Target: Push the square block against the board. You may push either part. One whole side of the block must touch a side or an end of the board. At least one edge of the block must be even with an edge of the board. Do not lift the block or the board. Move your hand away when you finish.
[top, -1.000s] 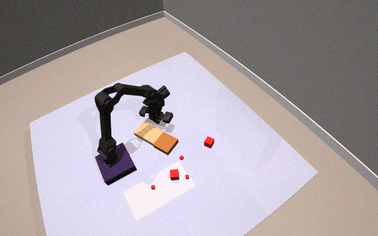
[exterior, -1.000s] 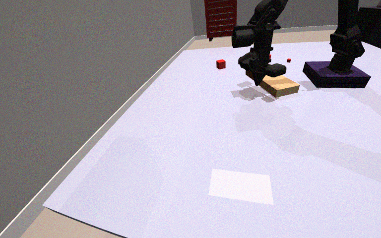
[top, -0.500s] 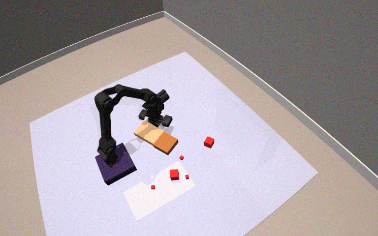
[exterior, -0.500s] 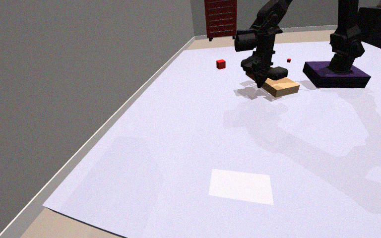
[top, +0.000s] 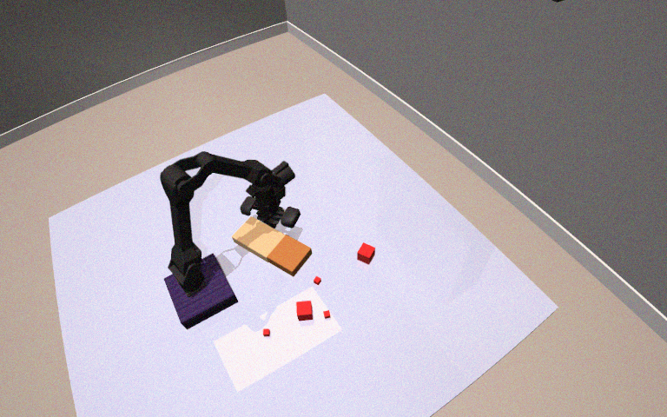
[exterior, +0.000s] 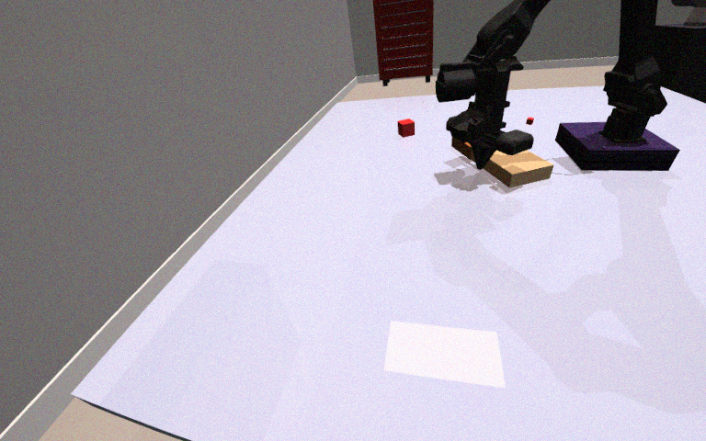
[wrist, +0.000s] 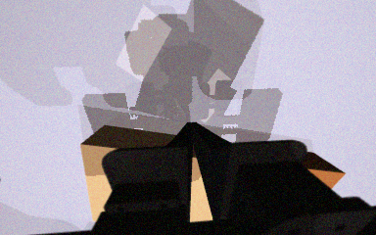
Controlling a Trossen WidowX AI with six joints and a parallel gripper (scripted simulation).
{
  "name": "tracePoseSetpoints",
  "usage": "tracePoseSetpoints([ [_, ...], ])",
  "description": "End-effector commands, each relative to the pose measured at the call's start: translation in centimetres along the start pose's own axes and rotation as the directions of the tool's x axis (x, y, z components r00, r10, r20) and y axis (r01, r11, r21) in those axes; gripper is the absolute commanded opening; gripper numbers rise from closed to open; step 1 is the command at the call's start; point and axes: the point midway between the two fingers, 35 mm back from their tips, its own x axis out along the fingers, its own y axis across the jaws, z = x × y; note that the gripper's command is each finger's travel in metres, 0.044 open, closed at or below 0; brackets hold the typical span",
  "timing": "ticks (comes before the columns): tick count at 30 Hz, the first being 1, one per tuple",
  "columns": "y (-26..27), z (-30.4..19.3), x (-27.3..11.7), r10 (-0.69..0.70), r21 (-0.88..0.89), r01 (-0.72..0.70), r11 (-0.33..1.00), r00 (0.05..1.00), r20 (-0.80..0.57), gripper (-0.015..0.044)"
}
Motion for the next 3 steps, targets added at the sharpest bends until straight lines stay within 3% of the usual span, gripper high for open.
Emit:
tracePoseSetpoints([
  [1,-0.02,0.50,0.11,0.000,-0.001,0.000,1.000,1.000,-0.008,0.0000],
  [3,-0.03,0.84,0.10,0.000,-0.001,0.000,1.000,1.000,-0.007,0.0000],
])
